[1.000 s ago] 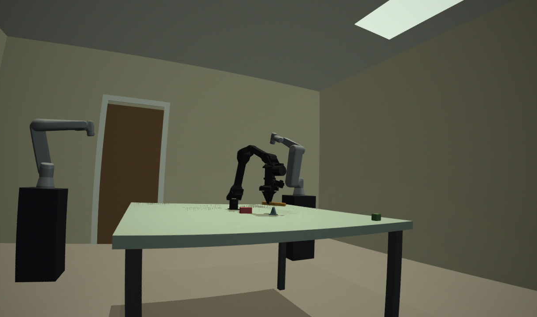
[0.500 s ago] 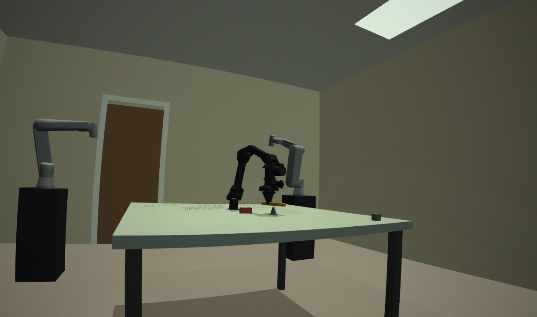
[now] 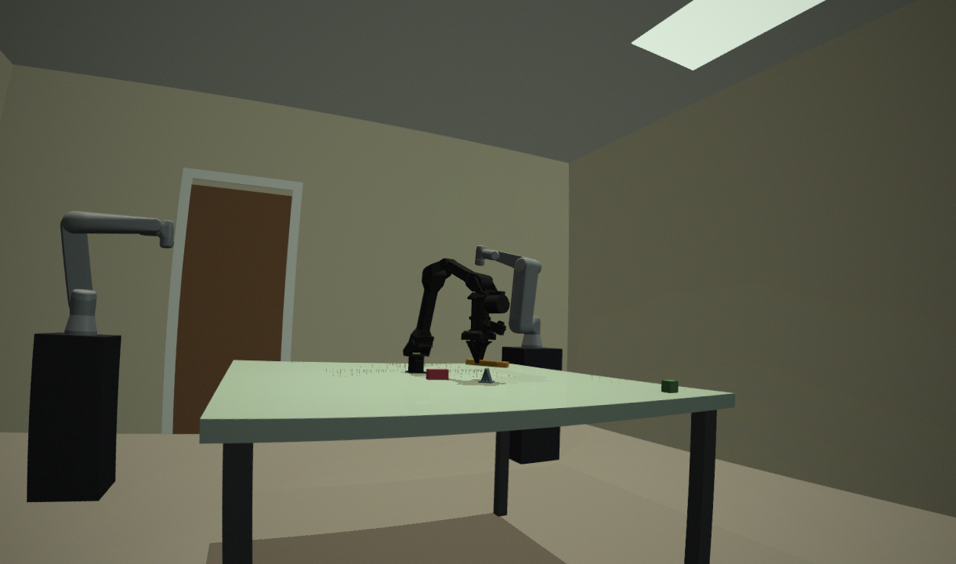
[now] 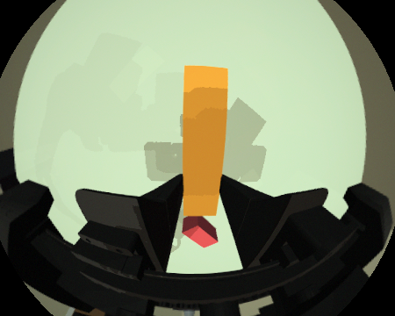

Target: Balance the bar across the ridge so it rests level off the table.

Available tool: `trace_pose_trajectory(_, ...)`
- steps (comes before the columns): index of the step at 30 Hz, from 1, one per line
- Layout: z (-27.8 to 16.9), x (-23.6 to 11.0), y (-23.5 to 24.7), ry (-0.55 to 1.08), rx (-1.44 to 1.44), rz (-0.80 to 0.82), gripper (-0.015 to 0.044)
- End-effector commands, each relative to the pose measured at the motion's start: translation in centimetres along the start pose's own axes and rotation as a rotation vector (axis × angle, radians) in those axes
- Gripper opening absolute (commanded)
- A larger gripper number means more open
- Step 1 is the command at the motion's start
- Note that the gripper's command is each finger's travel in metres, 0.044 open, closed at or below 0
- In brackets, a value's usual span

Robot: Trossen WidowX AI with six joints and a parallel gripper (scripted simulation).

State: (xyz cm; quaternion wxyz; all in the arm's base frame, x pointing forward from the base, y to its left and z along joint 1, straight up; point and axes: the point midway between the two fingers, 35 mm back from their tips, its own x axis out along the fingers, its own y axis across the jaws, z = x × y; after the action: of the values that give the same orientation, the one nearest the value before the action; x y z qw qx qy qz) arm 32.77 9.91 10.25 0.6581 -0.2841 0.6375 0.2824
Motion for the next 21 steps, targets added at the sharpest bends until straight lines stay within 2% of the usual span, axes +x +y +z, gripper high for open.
trace_pose_trajectory(1, -0.04, 0.11, 0.01, 0.002, -0.001, 0.0, 0.0)
trace_pose_trajectory(21, -0.03, 0.28, 0.0, 0.002, -0.001, 0.0, 0.0)
